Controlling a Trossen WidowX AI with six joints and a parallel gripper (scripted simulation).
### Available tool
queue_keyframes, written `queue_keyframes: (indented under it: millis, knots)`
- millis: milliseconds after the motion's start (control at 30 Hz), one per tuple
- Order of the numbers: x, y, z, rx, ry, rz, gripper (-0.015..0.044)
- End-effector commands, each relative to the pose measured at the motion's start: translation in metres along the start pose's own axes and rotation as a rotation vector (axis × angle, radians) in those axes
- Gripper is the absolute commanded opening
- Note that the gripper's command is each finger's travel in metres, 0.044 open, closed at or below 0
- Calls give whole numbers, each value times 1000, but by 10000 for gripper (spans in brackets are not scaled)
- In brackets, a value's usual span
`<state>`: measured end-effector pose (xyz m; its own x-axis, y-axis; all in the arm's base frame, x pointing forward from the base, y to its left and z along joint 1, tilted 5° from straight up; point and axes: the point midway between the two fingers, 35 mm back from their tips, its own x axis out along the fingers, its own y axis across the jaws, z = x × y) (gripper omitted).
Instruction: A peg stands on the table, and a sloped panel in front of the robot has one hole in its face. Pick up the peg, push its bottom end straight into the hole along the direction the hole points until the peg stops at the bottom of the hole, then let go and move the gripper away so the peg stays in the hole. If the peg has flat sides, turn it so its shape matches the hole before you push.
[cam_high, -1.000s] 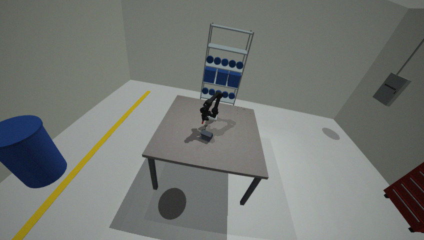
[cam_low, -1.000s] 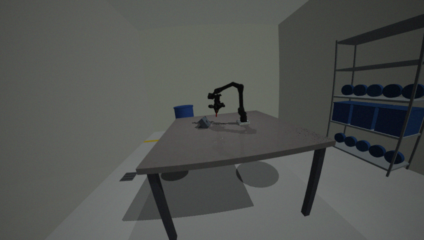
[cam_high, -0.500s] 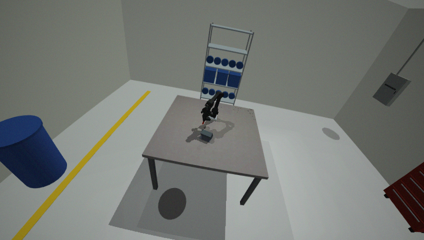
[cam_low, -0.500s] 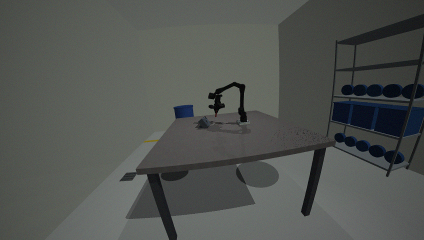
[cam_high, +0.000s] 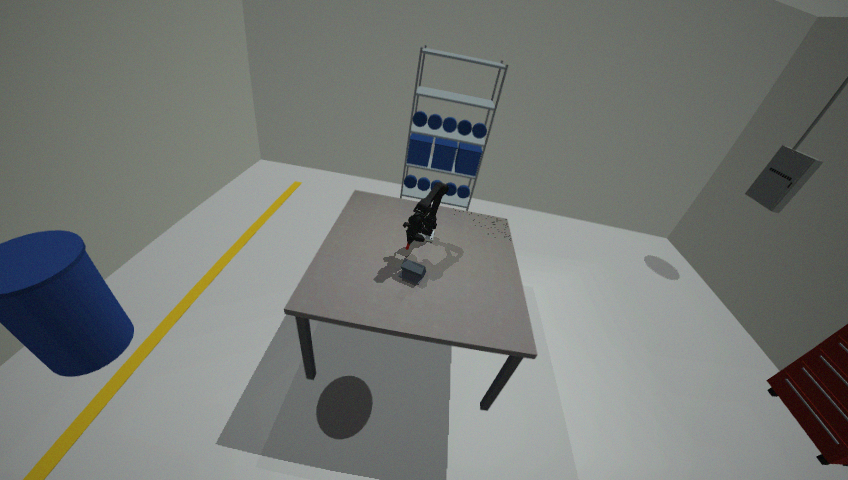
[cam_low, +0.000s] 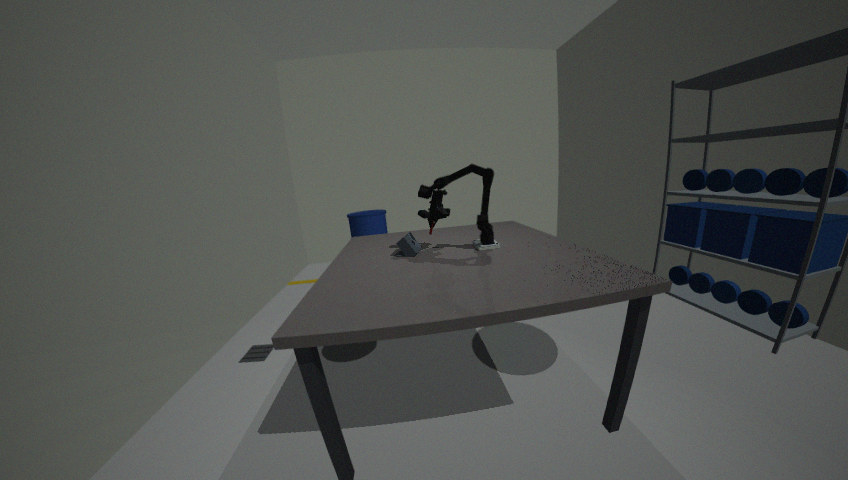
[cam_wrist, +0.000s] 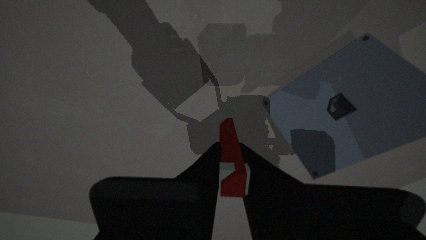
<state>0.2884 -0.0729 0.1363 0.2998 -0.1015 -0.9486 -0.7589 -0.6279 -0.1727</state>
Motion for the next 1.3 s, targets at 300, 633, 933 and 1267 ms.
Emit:
queue_keyframes:
  millis: [300,633,933,1267]
  knots:
    - [-1,-6,8,-83,64,-29,0]
    - [-2,-11,14,-139,110,-55,0]
    - [-3,-15,19,-188,151,-78,0]
    - [-4,-20,25,-241,197,-105,0]
